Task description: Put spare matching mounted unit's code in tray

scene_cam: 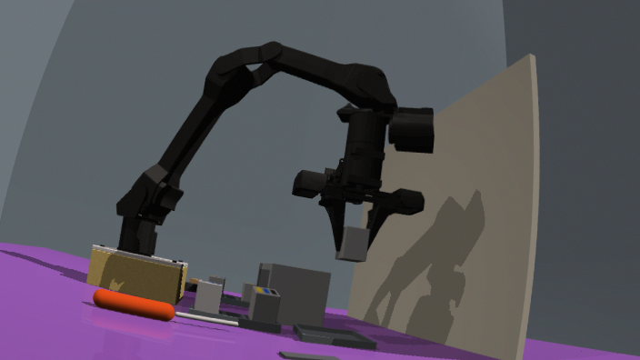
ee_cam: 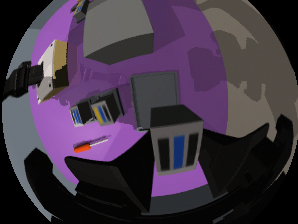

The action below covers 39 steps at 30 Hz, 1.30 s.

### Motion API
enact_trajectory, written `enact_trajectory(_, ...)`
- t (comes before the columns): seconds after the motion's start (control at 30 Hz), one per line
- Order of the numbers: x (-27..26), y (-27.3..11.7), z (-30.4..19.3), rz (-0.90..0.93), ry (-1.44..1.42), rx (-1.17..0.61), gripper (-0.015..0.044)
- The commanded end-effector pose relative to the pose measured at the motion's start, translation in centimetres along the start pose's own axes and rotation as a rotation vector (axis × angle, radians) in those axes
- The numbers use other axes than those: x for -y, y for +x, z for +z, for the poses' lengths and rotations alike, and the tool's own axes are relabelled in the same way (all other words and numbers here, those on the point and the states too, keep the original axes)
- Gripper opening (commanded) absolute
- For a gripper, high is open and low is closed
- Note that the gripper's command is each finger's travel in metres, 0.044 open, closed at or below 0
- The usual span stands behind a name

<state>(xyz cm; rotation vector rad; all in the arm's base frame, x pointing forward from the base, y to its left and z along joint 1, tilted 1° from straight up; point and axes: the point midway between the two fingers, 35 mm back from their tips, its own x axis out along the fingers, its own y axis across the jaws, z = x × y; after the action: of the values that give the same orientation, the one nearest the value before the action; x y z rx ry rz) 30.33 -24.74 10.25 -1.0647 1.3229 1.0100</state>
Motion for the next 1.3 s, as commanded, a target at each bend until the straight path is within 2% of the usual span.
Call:
enact_trajectory(0.0, -0.2, 0.6, 0.0, 0.008, -0.007, 0.002, 0.0000)
enact_trajectory(1.27, -0.1, 4.1, 0.0, 0.008, -0.007, 0.002, 0.0000)
